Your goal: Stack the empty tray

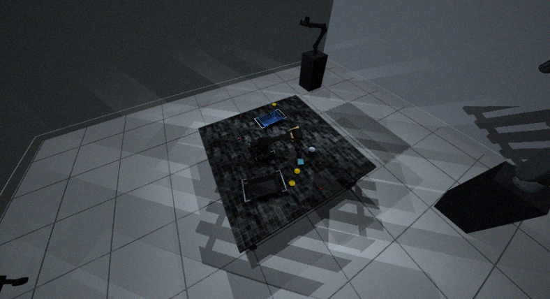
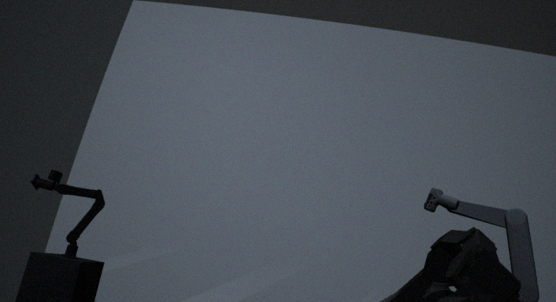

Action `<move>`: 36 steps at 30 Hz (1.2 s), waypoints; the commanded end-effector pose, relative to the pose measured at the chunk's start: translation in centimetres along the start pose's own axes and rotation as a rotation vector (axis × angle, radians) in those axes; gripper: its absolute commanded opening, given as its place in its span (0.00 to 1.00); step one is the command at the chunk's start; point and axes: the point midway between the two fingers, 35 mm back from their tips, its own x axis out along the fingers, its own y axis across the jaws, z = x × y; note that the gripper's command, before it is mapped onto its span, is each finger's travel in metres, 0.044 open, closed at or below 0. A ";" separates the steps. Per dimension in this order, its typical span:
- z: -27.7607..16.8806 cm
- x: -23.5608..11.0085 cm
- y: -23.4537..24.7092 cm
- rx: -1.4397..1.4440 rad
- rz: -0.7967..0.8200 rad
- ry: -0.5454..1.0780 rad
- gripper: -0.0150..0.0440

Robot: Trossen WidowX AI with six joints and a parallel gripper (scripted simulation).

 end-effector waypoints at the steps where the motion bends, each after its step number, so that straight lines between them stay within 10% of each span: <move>1: 0.2 -1.5 0.2 -0.007 0.003 -0.009 0.41; 29: 0.1 -3.4 0.3 -0.001 0.002 -0.008 0.41; 36: 0.1 -3.4 0.3 -0.001 0.002 -0.008 0.25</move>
